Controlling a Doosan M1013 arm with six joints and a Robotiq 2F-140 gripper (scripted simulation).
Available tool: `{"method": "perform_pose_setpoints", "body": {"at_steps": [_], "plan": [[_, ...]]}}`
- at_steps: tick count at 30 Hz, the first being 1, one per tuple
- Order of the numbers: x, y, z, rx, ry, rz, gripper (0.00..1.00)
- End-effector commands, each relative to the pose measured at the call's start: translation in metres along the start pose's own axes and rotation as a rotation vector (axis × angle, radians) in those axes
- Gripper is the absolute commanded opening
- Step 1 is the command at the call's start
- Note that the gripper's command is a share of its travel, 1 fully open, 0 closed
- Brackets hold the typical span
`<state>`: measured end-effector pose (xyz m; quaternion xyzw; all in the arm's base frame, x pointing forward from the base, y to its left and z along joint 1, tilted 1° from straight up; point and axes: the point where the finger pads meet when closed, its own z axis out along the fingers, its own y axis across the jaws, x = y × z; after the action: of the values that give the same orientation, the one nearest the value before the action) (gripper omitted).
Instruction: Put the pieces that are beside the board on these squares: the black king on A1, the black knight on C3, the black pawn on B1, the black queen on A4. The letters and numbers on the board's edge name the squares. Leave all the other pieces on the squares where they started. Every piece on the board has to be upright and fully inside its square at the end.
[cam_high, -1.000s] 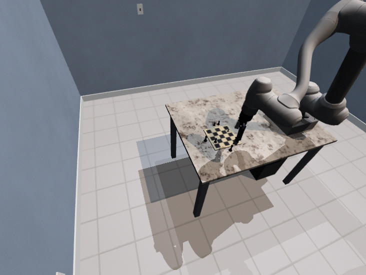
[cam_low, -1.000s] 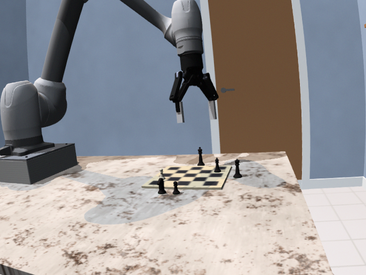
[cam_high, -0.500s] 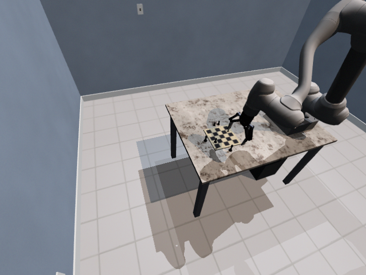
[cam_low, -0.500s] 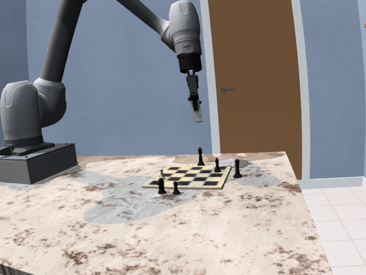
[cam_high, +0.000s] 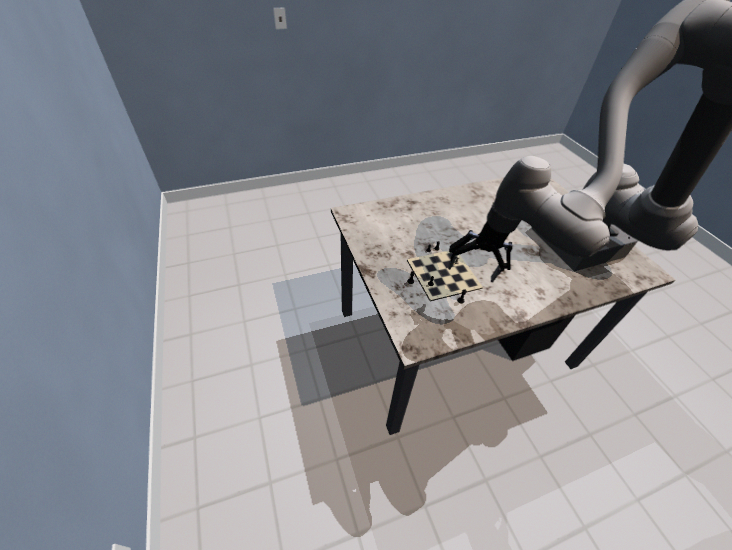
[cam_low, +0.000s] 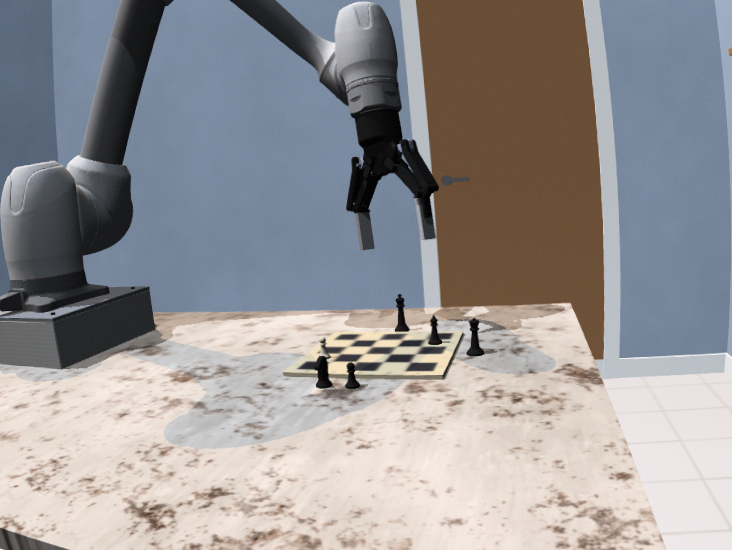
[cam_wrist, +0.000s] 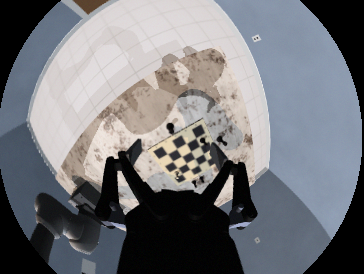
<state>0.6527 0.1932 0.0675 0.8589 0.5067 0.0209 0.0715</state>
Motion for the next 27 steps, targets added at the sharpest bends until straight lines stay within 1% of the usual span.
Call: {"method": "perform_pose_setpoints", "body": {"at_steps": [1, 2, 3, 10, 27], "plan": [[0.0000, 0.0001, -0.0002, 0.045, 0.029, -0.274, 1.00], [0.0000, 0.0001, -0.0002, 0.050, 0.032, -0.327, 1.00], [0.0000, 0.0001, -0.0002, 0.055, 0.036, -0.380, 0.25], [0.0000, 0.0001, -0.0002, 0.117, 0.075, -0.709, 0.25], [0.0000, 0.0001, -0.0002, 0.117, 0.075, -0.709, 0.25]]}}
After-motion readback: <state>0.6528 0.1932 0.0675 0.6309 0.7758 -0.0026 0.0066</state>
